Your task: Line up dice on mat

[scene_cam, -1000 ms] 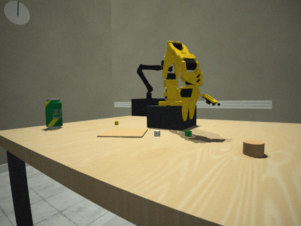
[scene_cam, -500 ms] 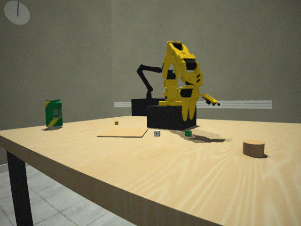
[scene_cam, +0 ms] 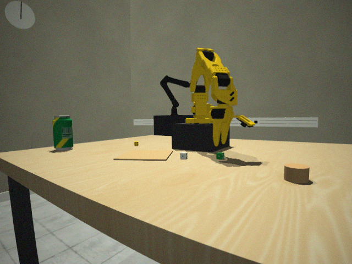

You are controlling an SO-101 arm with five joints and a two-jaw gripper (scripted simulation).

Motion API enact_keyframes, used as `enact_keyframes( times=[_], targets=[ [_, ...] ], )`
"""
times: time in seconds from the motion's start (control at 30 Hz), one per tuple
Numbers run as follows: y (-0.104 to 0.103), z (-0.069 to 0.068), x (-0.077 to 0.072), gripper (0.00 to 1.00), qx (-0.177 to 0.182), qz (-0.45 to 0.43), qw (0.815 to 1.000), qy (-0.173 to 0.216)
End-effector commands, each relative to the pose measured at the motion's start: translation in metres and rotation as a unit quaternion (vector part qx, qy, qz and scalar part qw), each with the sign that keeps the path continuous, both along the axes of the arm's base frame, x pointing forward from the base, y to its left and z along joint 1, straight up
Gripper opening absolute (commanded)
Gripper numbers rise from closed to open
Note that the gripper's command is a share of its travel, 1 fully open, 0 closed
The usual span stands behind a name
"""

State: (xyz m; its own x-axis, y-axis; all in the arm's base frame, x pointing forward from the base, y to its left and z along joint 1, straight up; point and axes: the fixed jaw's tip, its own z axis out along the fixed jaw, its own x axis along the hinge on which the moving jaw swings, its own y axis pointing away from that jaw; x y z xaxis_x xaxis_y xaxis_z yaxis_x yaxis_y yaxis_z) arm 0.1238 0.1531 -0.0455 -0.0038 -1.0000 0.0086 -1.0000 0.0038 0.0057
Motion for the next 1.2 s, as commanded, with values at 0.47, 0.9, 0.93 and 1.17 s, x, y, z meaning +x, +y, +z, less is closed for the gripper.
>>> enact_keyframes(
  times=[0.47, 0.9, 0.93, 1.17],
  targets=[
    [0.002, -0.027, 0.0, 0.25, 0.003, 0.007, 1.0, -0.002],
    [0.002, -0.034, -0.001, 0.25, 0.003, 0.007, 1.0, -0.002],
    [0.002, -0.034, -0.001, 0.25, 0.003, 0.007, 1.0, -0.002],
    [0.002, -0.034, -0.001, 0.25, 0.003, 0.007, 1.0, -0.002]
  ],
)
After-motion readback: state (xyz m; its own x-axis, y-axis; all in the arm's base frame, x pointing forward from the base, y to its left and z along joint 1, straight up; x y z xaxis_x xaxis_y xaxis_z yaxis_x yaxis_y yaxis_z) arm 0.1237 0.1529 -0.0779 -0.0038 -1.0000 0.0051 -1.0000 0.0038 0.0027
